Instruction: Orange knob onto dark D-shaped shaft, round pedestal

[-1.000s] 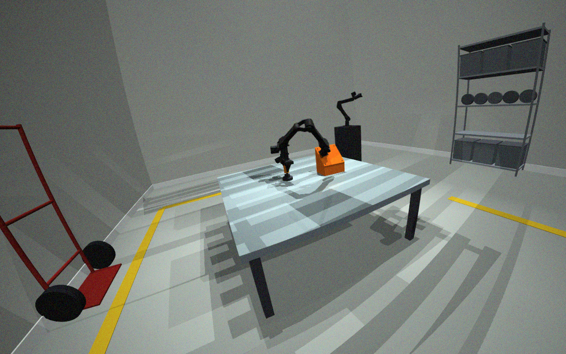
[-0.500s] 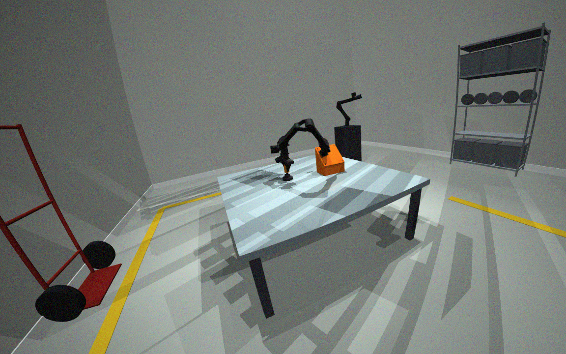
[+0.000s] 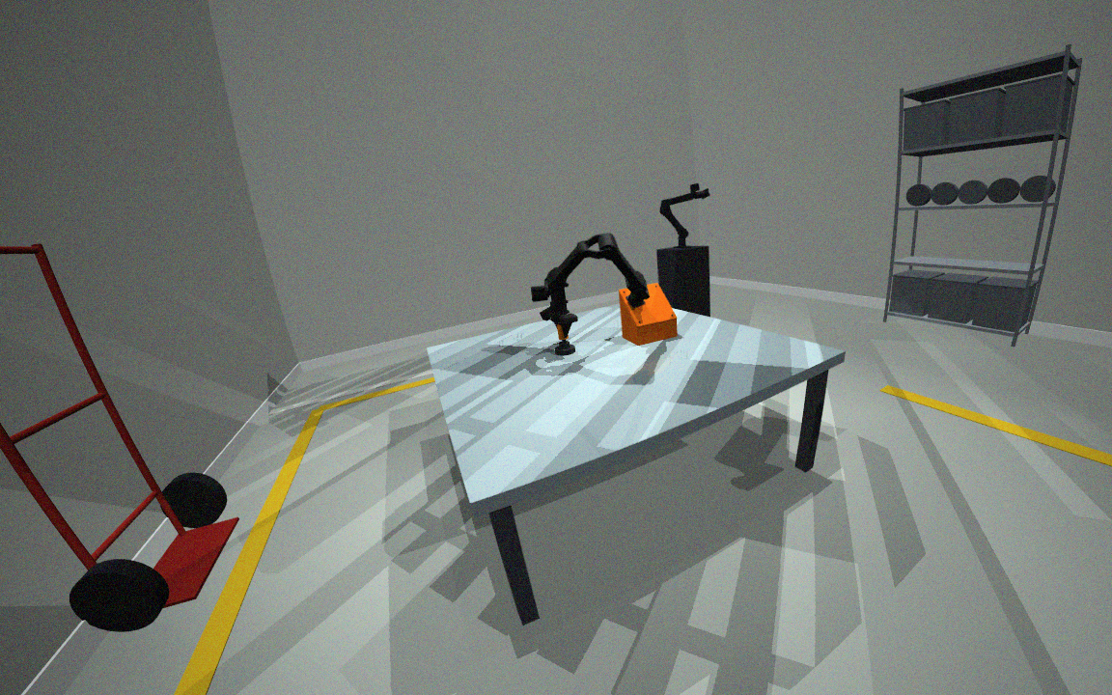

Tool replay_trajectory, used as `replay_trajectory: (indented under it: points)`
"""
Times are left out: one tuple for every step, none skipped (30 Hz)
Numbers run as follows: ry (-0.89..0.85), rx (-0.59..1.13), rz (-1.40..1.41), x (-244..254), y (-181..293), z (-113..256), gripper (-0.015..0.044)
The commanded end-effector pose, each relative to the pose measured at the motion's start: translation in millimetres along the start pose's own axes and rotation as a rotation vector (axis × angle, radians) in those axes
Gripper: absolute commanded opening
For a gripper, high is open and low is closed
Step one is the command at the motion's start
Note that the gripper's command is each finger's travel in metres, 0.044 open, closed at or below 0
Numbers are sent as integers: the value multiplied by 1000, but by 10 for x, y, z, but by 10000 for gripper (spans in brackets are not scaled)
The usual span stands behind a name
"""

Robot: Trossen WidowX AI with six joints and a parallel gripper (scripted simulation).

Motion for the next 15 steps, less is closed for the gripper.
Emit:
replay_trajectory:
  points:
    - [-1, -6, 4, 2, -12, -3, 0]
    - [-1, -6, 4, 2, -12, -3, 0]
    - [-1, -6, 4, 2, -12, -3, 0]
    - [-1, -6, 4, 2, -12, -3, 0]
    - [-1, -6, 4, 2, -12, -3, 0]
    - [-1, -6, 4, 1, -11, 8, 0]
    - [-1, -6, 4, 2, -7, 23, 0]
    - [-1, -6, 4, 3, -5, 28, 0]
    - [-1, -6, 4, 5, -3, 34, 0]
    - [-1, -6, 4, 8, 2, 39, 0]
    - [-1, -6, 4, 12, 8, 43, 0]
    - [-1, -6, 16, 12, 8, 44, 0]
    - [-1, -6, 32, 12, 8, 45, 0]
    - [-1, -6, 49, 12, 11, 48, 0]
    - [-1, -6, 57, 12, 15, 48, 0]
Point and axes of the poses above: the point midway between the two fingers, 35 mm back from their tips, its own z axis back along the fingers, its own x axis across the jaws, y = z × x, the point moved 10 cm from there along z, back along the fingers, and after that the axes turned 10 degrees about -z, right-handed, at the moved point
